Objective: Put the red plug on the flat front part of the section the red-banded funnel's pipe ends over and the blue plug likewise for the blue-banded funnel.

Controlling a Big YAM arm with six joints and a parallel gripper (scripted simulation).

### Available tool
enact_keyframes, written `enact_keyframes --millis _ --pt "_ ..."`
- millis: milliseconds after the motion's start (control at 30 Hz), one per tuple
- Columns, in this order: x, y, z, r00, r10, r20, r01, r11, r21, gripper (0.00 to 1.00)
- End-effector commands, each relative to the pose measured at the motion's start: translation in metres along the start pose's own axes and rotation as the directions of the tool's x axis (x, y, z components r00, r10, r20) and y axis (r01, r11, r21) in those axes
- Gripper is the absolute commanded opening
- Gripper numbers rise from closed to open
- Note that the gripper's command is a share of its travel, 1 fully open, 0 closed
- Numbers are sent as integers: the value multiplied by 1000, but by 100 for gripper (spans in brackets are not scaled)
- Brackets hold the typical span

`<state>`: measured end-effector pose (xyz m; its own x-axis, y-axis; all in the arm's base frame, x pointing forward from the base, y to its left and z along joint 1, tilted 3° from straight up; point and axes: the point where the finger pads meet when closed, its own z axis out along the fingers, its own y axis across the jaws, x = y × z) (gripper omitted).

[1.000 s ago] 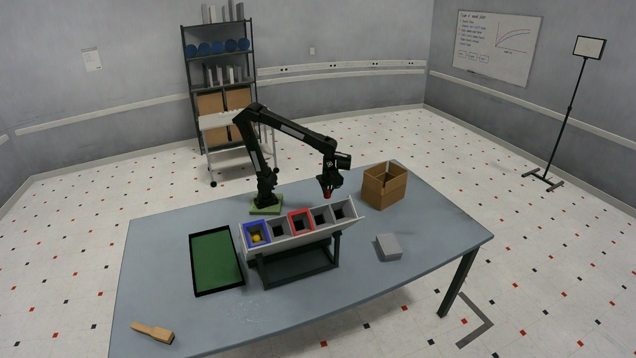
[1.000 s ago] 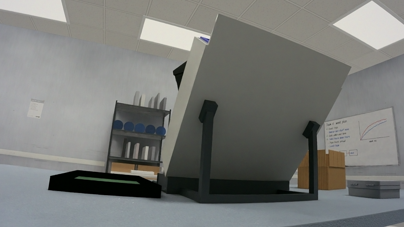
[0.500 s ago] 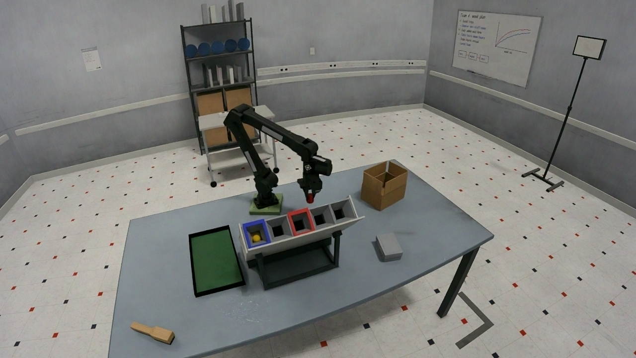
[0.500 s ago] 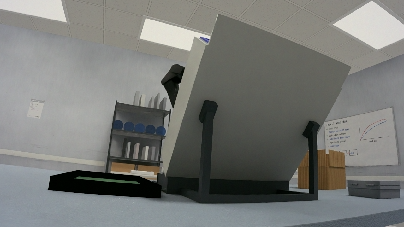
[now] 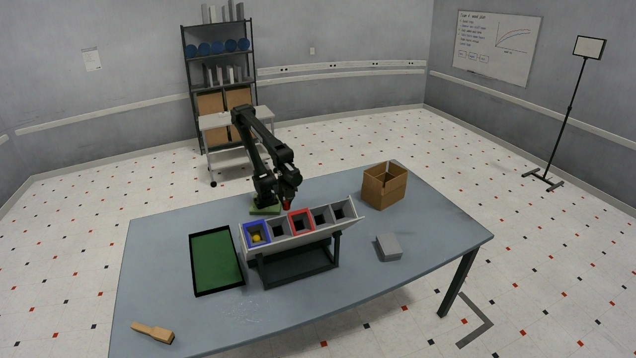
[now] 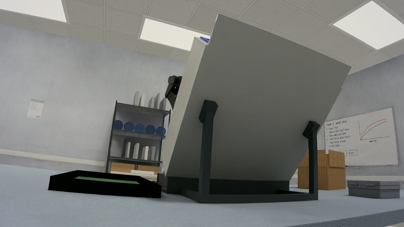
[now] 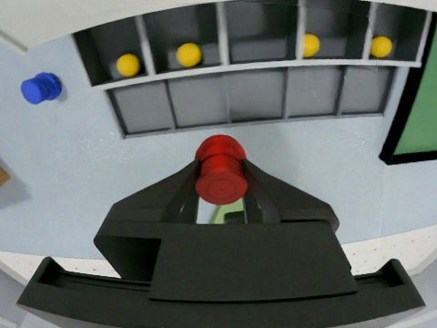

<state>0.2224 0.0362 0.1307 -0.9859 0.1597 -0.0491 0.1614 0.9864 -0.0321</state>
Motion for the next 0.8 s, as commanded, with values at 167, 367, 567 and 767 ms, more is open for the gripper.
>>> enact_keyframes --millis 167,367,567,767 --pt "-9 -49 -3 997 -81 5 81 996 -22 0" --pt "-14 -77 -3 996 -90 7 91 996 -22 0" --pt "-19 -105 -3 995 -100 8 100 995 -21 0" --pt "-21 -119 -3 995 -104 9 104 994 -21 0"
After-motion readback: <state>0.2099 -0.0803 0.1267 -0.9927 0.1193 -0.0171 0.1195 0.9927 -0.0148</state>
